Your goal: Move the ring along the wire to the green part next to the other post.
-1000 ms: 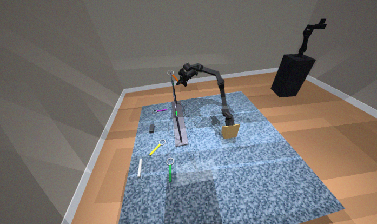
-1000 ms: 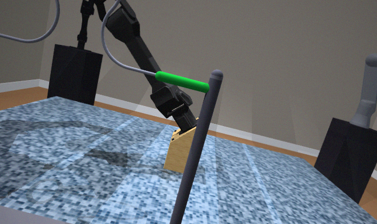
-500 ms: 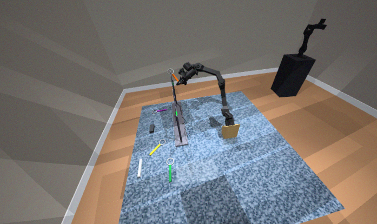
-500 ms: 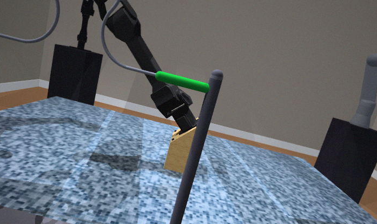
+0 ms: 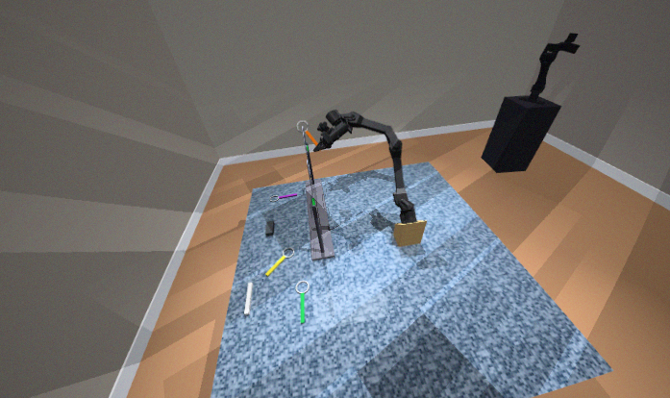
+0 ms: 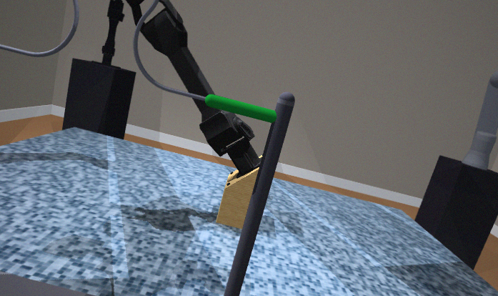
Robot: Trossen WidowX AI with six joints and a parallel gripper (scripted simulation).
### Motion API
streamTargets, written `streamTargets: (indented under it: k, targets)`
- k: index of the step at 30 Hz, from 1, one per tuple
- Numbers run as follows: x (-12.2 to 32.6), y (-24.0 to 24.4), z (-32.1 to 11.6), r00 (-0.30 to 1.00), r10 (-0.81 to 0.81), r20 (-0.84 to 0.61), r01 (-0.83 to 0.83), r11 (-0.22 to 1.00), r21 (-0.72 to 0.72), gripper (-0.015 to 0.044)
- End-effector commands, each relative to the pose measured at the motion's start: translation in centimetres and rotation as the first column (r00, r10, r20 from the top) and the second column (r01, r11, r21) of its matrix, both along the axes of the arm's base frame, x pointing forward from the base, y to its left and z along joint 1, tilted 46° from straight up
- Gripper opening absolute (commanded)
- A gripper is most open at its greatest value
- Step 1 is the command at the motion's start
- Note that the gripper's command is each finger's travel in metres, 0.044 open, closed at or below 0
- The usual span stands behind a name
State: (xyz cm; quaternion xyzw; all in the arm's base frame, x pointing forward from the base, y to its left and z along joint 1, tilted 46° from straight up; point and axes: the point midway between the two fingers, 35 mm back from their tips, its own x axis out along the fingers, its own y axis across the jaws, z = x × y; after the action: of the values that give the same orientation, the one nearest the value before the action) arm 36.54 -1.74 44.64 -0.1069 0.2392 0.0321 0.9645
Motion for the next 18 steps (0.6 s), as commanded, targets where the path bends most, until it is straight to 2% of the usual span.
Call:
streamTargets:
  k: [1,18]
  targets:
    - [0.01,-0.23,-0.03,1.000,-0.004,0.010,0.005,0.998,-0.062,-0.0150]
    - [0.16,-0.88,0.13,0.999,-0.009,0.052,0.023,0.962,-0.271,-0.0150]
